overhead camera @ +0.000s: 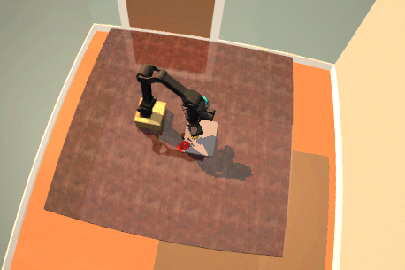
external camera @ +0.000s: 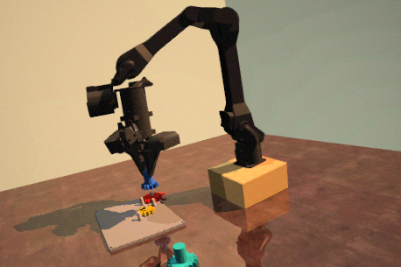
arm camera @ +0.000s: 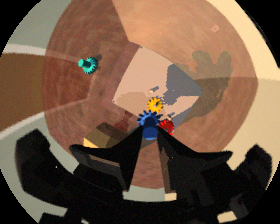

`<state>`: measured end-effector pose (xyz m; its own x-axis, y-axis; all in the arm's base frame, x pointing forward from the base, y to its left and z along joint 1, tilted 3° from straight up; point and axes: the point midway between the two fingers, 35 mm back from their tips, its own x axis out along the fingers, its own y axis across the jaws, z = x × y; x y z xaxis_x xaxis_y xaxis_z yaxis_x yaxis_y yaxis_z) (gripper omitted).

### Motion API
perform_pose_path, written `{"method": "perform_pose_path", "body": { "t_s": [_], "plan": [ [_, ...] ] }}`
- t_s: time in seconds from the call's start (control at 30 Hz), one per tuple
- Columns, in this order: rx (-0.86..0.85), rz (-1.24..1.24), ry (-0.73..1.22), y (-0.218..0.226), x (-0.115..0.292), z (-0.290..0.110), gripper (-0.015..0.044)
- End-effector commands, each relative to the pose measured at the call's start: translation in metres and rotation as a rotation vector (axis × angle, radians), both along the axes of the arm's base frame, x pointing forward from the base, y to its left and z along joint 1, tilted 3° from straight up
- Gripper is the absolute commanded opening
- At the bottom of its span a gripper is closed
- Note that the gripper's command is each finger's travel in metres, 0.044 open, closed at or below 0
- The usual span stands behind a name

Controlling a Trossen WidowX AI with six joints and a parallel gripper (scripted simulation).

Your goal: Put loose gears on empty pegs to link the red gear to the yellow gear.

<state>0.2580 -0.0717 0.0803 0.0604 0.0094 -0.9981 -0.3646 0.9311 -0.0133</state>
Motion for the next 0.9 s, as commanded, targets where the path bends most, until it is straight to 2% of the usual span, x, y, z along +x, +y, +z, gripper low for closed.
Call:
{"method": "perform_pose_path", "body": {
  "t_s": [0.0, 0.5, 0.87],
  "plan": [
    [0.006, 0.004, 0.004, -0.005, -0.003, -0.005, 0.0000],
    [0.005, 0.004, 0.002, -0.032, -0.011, -0.017, 0.0000],
    [0.005, 0.004, 0.002, -0.033, -0.011, -0.015, 0.0000]
  ]
}}
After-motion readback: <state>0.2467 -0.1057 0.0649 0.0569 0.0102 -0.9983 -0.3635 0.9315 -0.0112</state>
